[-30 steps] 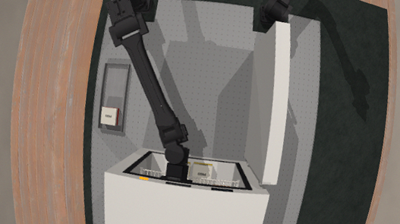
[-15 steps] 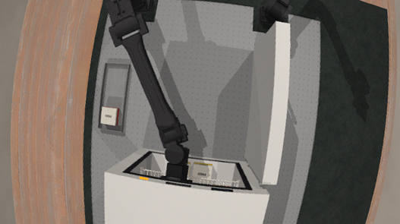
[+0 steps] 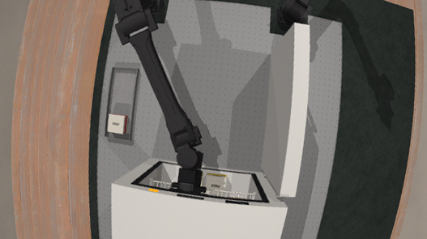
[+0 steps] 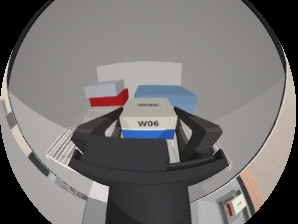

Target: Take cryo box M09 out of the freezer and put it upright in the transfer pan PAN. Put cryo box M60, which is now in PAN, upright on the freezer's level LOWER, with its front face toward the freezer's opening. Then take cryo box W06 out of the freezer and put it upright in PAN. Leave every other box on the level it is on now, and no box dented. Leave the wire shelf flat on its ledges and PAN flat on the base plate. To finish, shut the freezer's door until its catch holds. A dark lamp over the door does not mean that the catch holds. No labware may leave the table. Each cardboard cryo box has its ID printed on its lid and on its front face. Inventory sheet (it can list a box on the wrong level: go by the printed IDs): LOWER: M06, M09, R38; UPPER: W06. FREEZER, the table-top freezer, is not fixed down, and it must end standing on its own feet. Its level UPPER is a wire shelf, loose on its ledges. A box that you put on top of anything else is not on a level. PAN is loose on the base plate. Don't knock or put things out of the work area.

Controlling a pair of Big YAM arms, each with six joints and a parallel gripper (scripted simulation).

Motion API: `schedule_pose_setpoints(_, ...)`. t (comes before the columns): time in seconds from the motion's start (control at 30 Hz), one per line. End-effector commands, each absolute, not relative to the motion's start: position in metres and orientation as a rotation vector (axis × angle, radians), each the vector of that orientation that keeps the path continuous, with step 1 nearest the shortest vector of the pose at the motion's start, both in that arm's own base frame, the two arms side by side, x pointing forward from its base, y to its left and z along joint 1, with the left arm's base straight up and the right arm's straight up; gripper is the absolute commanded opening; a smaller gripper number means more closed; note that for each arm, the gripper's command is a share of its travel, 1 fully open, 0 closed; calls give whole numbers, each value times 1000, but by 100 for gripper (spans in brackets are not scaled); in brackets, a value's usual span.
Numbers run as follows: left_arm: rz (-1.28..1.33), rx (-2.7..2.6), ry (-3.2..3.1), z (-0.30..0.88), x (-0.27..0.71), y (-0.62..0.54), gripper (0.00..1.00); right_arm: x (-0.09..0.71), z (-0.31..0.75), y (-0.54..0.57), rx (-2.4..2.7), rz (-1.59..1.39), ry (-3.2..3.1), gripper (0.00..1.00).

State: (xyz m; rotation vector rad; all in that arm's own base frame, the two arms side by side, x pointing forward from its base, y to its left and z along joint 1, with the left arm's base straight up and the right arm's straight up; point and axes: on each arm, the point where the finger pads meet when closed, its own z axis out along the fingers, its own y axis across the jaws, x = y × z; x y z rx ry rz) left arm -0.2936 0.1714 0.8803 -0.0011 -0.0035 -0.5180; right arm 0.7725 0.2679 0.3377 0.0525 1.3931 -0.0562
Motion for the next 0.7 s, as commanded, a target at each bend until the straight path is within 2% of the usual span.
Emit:
schedule_pose_setpoints(0.0, -529, 8, 29, 885, -279, 163, 0, 758, 362, 274, 58, -38, 1347, 77)
schedule_pose_setpoints(0.1, -529, 8, 29, 885, -279, 163, 0, 763, 338, 273, 50, -54, 1374, 77)
schedule_pose_setpoints(0.17, -529, 8, 29, 885, -279, 163, 0, 753, 363, 273, 60, -41, 1345, 77)
schedule_pose_setpoints(0.63, -529, 8, 29, 885, -279, 163, 0, 732, 361, 275, 59, -38, 1347, 77)
schedule_pose_setpoints(0.67, -529, 8, 29, 885, -279, 163, 0, 740, 325, 279, 42, -54, 1388, 77)
